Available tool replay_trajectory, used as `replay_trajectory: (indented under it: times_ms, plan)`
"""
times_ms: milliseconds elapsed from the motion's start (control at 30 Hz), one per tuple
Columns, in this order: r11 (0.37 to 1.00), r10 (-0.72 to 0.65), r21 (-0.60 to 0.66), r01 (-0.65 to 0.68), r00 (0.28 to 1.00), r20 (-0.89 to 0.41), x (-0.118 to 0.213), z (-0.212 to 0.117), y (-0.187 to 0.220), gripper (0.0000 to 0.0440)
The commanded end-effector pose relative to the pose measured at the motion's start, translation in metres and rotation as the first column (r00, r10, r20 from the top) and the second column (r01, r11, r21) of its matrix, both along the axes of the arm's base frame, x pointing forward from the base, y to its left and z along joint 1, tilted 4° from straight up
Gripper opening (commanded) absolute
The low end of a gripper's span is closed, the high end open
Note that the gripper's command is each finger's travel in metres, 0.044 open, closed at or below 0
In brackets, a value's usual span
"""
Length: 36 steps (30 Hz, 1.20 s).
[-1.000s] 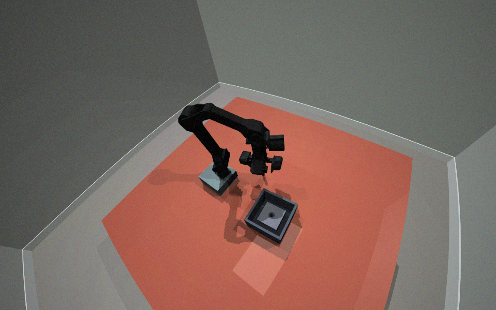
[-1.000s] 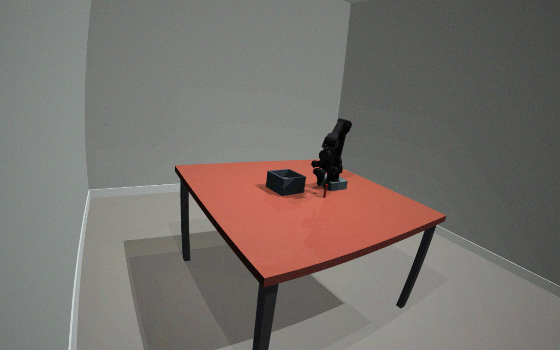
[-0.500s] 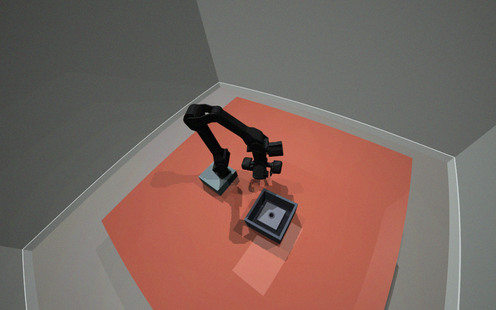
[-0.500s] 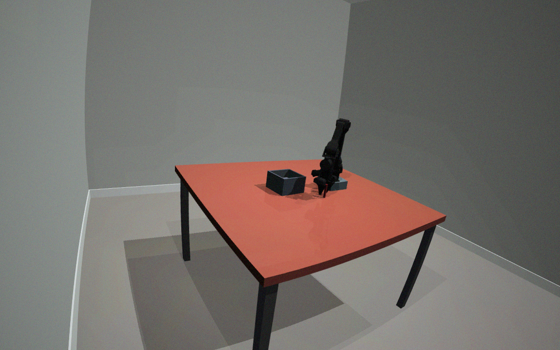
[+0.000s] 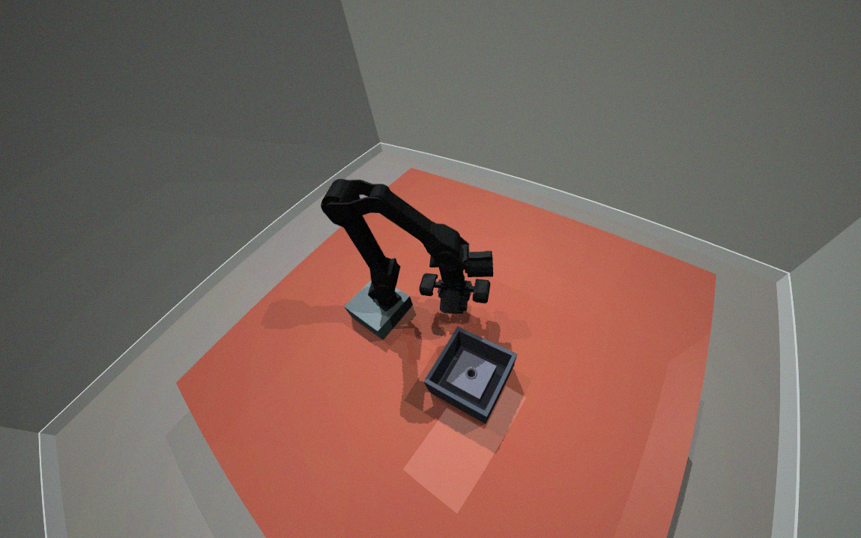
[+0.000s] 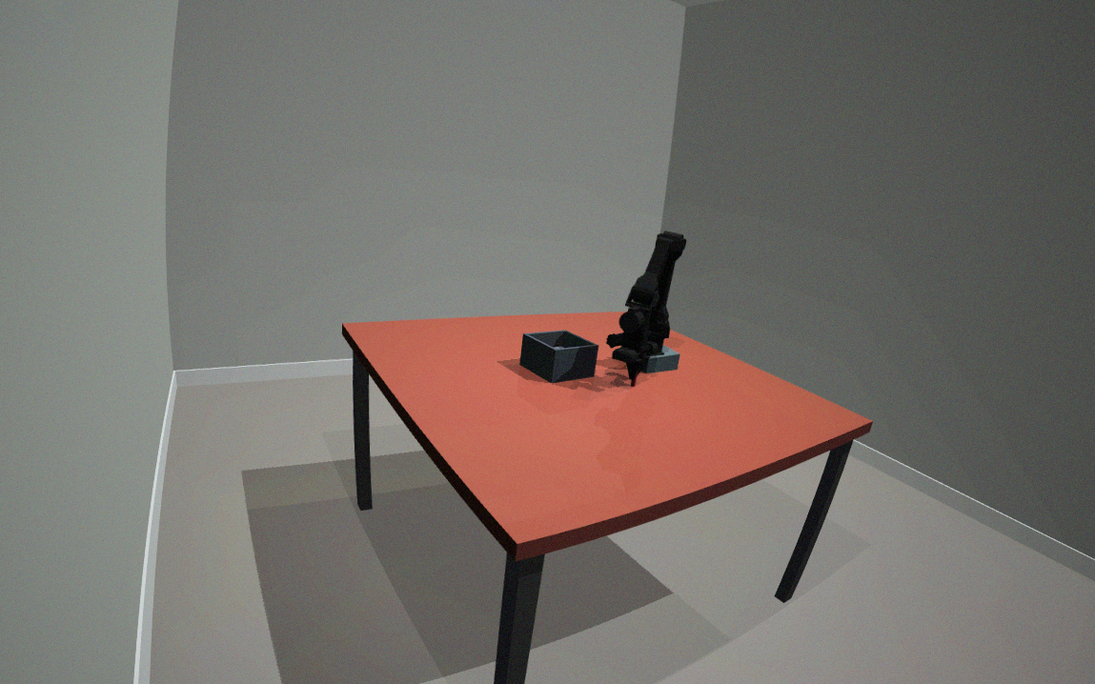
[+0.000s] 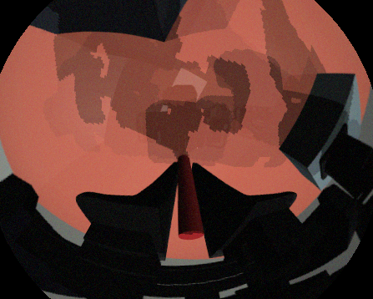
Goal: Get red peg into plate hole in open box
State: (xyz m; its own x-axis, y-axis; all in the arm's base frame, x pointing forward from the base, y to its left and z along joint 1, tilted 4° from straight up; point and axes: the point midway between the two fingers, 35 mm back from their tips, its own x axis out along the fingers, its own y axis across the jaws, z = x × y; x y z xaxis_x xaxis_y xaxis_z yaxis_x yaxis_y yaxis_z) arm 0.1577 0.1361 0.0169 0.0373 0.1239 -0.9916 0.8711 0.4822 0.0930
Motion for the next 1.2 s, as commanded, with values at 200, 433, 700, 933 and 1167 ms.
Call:
replay_trajectory:
  times_ms: [200, 433, 700, 933, 1167]
  plan:
    - [0.997, 0.066, -0.036, -0.062, 0.993, 0.102, 0.022, 0.03, -0.005, 0.0]
    - [0.993, 0.108, -0.074, -0.096, 0.979, 0.172, 0.04, 0.058, -0.013, 0.0]
    - [0.988, 0.126, -0.115, -0.102, 0.964, 0.236, 0.063, 0.09, -0.026, 0.0]
    - [0.986, 0.117, -0.149, -0.079, 0.956, 0.27, 0.085, 0.108, -0.046, 0.0]
    - [0.984, 0.087, -0.172, -0.039, 0.956, 0.281, 0.105, 0.113, -0.07, 0.0]
